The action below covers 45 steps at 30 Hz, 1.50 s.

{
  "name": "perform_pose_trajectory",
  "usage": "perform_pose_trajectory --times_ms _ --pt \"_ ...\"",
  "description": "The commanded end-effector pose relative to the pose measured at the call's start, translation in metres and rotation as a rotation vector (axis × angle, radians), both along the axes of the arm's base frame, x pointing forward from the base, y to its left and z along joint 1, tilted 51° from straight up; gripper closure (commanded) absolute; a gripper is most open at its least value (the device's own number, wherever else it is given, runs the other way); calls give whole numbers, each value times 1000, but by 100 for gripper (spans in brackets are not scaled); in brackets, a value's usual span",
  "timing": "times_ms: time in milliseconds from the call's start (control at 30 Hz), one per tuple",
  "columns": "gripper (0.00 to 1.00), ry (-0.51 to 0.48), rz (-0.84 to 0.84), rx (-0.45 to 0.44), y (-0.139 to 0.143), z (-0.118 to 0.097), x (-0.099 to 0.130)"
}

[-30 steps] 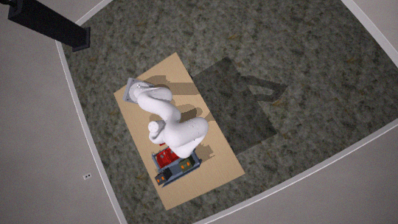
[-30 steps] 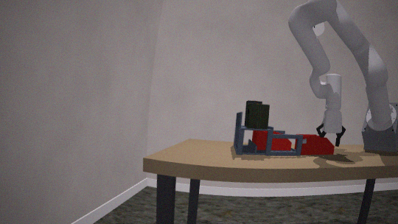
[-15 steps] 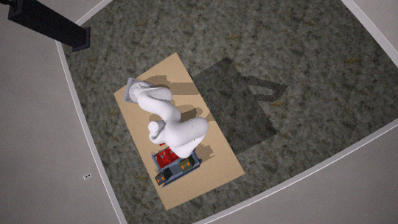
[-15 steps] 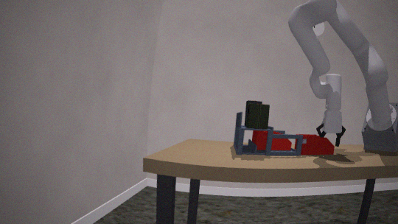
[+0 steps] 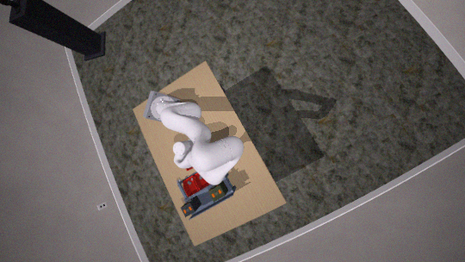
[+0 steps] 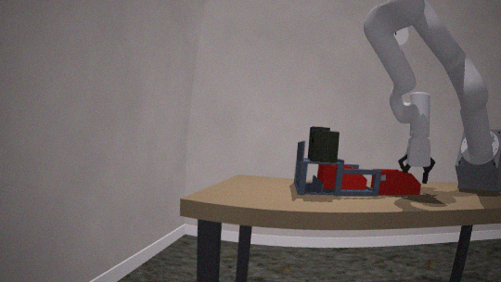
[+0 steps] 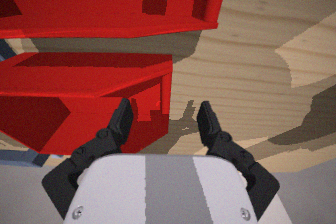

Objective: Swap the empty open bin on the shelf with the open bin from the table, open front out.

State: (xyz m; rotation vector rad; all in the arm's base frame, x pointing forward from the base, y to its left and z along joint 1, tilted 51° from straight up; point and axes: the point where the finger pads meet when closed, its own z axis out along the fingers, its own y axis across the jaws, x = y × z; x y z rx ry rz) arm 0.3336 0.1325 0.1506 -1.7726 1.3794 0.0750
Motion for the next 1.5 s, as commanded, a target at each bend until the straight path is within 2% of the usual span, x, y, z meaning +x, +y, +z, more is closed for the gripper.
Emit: perform_pose_trajectory --times_ms 0,1067,1467 --pt "5 0 0 0 -3 3 -2" --pt "5 0 0 0 -42 41 -28" --pt "5 0 0 0 -49 47 -33"
